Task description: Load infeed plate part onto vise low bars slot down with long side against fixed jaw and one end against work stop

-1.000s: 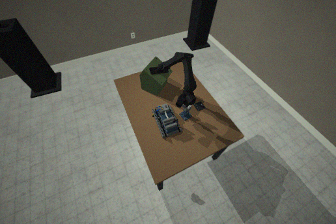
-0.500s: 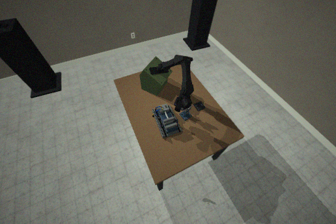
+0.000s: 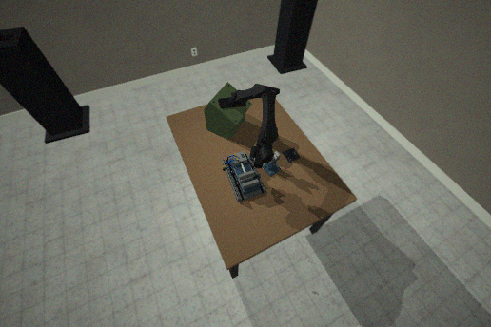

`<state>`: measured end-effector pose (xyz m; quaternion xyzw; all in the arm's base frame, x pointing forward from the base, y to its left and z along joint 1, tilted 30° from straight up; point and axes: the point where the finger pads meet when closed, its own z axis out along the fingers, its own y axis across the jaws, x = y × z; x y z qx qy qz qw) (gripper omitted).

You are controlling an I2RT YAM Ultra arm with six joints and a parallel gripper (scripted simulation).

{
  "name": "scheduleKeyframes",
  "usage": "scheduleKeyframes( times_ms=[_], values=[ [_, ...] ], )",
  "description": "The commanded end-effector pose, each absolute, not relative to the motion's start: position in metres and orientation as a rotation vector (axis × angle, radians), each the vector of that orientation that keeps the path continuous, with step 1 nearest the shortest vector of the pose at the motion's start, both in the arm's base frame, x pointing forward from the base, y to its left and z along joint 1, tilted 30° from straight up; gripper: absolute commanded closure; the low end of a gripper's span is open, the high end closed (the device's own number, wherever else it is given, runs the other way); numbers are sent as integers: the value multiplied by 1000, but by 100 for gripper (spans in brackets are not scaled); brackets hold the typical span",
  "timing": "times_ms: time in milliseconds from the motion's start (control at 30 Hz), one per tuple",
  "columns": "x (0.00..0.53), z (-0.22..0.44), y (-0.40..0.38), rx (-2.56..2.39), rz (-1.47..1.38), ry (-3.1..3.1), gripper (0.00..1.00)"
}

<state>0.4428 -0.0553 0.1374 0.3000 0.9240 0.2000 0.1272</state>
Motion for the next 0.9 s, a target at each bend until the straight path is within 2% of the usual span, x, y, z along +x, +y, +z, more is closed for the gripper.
scheduleKeyframes(
  times_ms=[0,133,200,867],
  values=[
    [448,159,-75,720,560,2671,100],
    [448,173,-80,656,542,2646,100],
    [450,156,-87,630,544,2682,100],
    [455,146,-128,306,484,2698,100]
  ],
)
